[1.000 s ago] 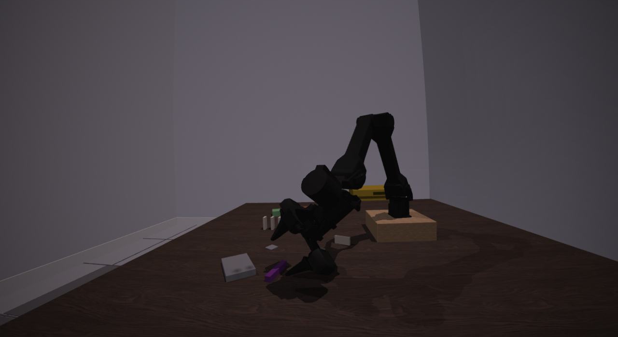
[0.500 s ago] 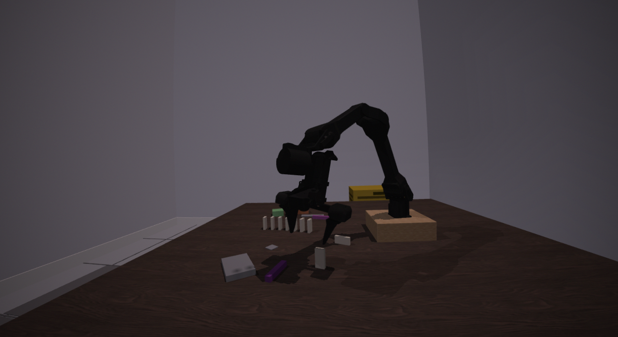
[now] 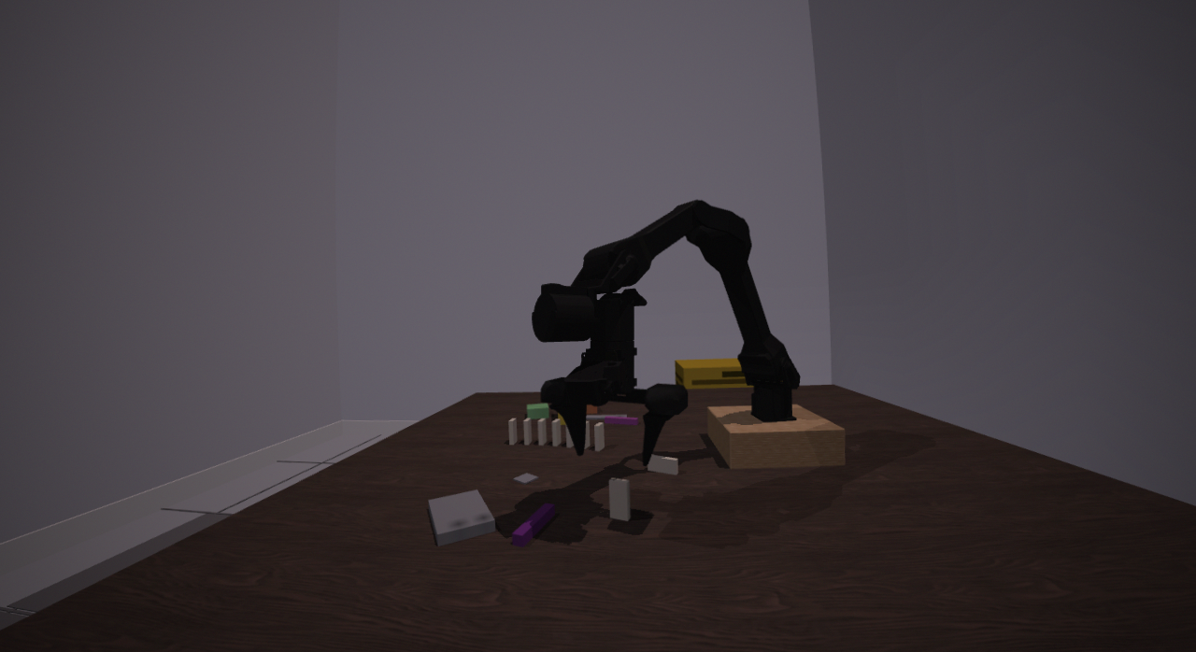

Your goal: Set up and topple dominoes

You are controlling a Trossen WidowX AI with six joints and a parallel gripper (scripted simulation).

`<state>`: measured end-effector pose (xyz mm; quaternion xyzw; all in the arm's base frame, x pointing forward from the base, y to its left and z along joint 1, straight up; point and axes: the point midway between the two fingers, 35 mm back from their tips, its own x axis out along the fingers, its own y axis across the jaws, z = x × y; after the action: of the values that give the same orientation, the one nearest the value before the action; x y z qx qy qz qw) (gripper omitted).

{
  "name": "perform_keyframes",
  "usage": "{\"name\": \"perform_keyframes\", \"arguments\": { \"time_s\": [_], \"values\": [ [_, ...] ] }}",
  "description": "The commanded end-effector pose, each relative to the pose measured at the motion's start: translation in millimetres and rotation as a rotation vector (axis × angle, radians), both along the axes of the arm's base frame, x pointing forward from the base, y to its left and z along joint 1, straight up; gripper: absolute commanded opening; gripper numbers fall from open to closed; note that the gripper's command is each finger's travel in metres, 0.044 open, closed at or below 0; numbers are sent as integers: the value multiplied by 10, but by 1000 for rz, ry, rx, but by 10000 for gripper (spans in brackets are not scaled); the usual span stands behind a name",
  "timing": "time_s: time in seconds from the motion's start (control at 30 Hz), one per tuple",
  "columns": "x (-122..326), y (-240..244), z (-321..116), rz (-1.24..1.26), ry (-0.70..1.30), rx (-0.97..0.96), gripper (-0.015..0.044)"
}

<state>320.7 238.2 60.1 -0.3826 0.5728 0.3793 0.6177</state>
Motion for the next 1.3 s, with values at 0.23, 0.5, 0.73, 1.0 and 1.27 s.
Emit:
{"name": "perform_keyframes", "arguments": {
  "time_s": [0.23, 0.5, 0.73, 1.0, 1.27],
  "values": [
    [-59, -38, -413, 4, 31, -16, 440],
    [-59, -39, -535, 4, 31, -16, 440],
    [-59, -39, -538, 4, 31, -16, 282],
    [-59, -39, -538, 4, 31, -16, 107],
    [-59, -39, -538, 4, 31, -16, 107]
  ]
}}
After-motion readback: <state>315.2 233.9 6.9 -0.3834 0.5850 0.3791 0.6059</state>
